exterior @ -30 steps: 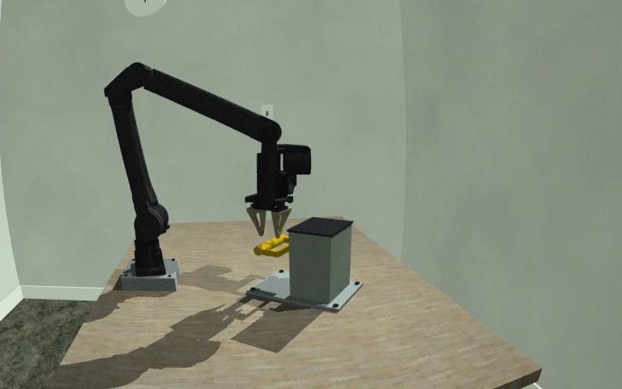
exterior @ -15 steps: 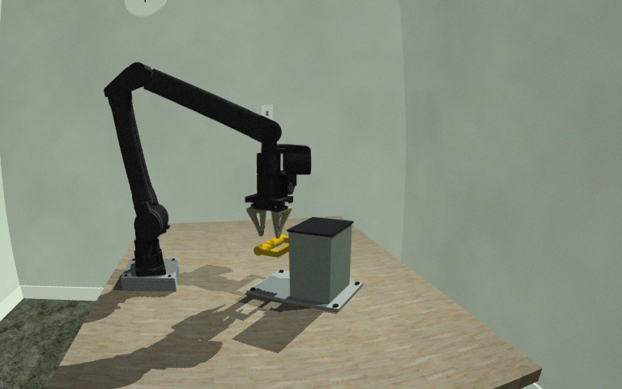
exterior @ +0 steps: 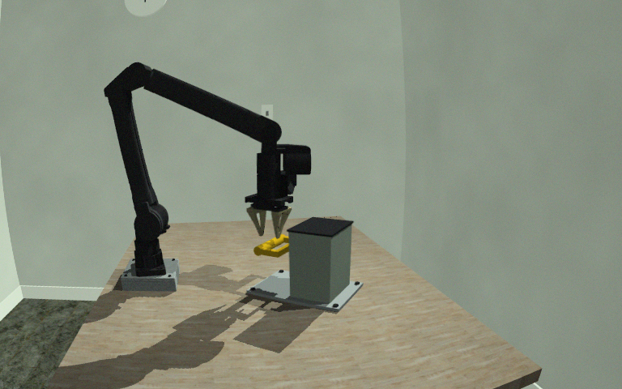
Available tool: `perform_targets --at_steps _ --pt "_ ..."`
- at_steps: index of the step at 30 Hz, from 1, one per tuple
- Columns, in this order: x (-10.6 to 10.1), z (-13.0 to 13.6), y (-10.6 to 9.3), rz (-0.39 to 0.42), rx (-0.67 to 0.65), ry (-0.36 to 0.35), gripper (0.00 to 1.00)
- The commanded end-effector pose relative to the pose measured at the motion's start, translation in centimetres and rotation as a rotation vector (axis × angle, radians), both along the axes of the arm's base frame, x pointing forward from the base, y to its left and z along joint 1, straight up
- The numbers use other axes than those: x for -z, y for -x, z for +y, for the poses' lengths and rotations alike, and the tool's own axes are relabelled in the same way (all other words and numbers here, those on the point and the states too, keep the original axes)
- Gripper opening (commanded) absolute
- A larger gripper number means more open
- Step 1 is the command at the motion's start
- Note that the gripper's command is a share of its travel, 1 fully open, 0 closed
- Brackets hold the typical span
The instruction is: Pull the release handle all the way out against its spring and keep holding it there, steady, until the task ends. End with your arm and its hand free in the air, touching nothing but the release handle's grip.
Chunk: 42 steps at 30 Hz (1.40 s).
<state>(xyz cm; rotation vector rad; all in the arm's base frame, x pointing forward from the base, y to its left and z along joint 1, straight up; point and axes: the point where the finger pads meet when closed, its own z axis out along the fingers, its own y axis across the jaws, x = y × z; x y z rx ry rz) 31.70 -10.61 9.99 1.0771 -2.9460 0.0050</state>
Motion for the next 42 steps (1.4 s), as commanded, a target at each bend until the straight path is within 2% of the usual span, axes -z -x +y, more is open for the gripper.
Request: perform_targets --at_steps 1,42 --pt "-0.21 -0.12 -0.19 -0.007 -0.002 0.001 0.47" --pt "-0.21 -0.21 -0.34 -0.007 -0.002 0.001 0.47"
